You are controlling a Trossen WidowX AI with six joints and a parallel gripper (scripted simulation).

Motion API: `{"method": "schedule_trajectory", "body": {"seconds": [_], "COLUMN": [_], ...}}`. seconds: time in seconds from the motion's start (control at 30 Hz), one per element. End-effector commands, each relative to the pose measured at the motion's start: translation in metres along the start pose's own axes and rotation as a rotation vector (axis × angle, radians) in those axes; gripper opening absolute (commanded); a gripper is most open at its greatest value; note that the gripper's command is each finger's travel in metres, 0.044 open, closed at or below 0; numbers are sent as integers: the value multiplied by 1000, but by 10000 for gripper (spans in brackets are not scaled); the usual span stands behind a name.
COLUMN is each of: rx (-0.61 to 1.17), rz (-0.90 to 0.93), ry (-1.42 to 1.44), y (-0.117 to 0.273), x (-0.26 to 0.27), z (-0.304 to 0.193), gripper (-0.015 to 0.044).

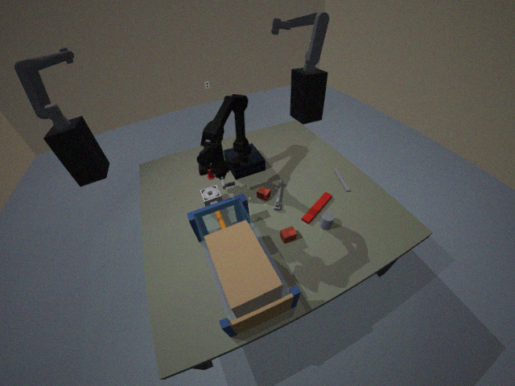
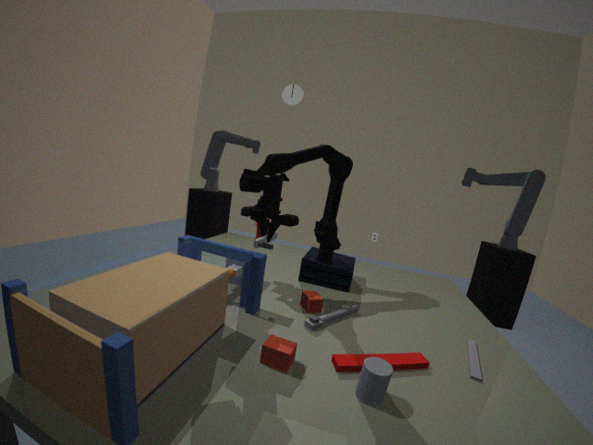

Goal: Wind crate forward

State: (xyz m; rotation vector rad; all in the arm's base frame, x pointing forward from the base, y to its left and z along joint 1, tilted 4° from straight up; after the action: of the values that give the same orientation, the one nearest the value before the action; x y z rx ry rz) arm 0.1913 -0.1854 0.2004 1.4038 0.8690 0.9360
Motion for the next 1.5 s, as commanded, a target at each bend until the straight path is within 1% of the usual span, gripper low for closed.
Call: {"method": "schedule_trajectory", "body": {"seconds": [0.0, 0.3, 0.6, 1.0, 1.1, 1.27, 1.47], "rx": [-21, -25, -11, -39, -42, -55, -65], "rz": [1, 3, -13, -231, -257, -359, -439], "ry": [-87, -253, -240, -244, -244, -245, -246], "y": [3, 2, -1, -3, -3, -6, -9], "x": [-14, -43, -42, -22, -20, -11, -4], "z": [-11, -33, -32, -32, -32, -32, -32], "gripper": [0, 0, 0, 0, 0, 0, 0]}}
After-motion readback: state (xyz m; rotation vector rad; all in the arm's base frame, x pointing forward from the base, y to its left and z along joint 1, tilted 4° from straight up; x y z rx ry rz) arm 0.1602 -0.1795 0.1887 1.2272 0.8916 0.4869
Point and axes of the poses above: the point midway between the two fingers, 35 mm back from their tips, its own y axis back along the fingers, its own x axis across the jaws, z = x × y, the point moved 9 cm from there along y, back along the fingers, and after that the axes turned 14 degrees about -y, right-handed, at the moved point
